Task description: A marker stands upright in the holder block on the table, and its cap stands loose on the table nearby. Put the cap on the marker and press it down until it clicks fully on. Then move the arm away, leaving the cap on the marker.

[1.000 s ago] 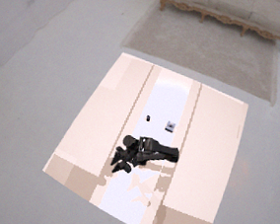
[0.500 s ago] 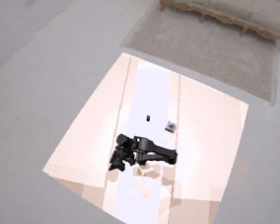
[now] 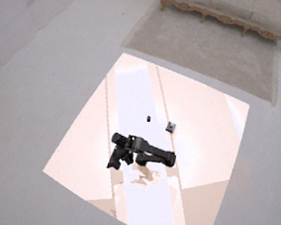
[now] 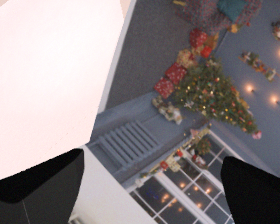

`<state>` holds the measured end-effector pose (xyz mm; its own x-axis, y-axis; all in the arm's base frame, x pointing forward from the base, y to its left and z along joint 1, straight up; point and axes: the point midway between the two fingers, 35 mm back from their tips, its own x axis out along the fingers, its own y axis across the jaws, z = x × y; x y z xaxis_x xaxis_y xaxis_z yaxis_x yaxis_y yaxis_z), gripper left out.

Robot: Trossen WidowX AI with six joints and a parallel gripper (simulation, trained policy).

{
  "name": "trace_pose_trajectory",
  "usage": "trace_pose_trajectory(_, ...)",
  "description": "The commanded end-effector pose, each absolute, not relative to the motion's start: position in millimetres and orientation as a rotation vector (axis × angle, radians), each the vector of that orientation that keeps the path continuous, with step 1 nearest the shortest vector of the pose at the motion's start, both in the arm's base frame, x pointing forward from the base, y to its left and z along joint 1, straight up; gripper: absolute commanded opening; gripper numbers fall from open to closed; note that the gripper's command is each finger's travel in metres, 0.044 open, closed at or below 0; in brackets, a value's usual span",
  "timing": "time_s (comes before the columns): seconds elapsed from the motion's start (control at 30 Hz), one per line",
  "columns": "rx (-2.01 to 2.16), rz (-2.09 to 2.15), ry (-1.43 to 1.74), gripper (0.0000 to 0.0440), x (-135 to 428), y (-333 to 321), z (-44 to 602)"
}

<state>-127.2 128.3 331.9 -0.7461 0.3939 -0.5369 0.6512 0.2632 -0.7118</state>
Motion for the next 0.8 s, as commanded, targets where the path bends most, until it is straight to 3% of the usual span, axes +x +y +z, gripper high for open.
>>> trace_pose_trajectory(0.0,0.992,-1.501,2.234,0.0319,-124.6,134.4,324.1)
trace_pose_trajectory(0.77,1.137,-1.653,1.960,0.0322,-100.6,168.1,290.1)
